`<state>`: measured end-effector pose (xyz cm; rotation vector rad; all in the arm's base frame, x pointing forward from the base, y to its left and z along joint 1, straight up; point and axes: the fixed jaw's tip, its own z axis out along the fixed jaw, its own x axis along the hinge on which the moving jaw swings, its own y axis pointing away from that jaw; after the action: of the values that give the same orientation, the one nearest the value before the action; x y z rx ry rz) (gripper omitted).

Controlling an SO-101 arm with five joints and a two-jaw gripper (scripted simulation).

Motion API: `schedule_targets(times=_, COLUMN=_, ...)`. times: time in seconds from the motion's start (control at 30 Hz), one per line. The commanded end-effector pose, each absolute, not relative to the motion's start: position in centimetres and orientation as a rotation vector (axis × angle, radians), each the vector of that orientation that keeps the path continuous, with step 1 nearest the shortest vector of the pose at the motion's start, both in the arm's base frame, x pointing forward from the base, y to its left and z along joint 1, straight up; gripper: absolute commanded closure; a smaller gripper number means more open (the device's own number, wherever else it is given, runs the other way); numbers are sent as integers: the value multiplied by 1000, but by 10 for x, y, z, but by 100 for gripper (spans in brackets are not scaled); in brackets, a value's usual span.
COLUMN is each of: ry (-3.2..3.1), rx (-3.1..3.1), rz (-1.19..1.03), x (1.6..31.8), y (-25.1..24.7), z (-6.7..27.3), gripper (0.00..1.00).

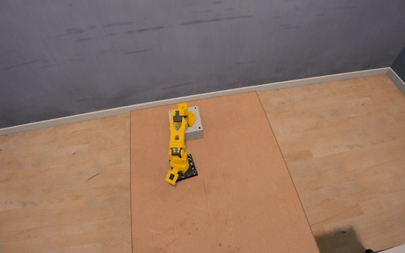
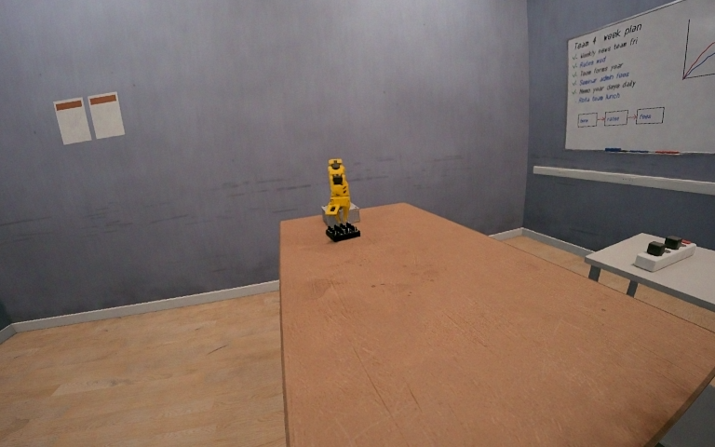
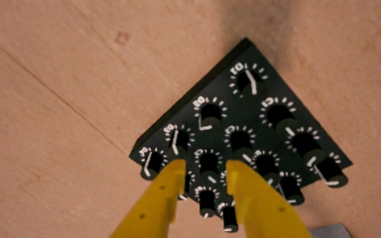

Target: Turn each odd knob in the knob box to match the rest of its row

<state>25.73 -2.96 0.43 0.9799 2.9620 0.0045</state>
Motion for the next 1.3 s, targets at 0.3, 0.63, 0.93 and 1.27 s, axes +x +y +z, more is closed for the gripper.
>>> schedule_targets(times=0.3, ry=2976, rx=1006, rz=0, x=255, y=-31, z=-5, gripper=90)
schedule_targets(times=0.63, ry=2976, rx=1006, rz=0, x=255, y=-31, z=-12, gripper=90)
schedule_targets(times=0.93, ry=2976, rx=1006, rz=0, x=255, y=-31, z=-14, gripper=90)
schedule_targets(times=1.27, ry=2976, rx=1006, rz=0, x=255, y=-31, z=-14, gripper=90)
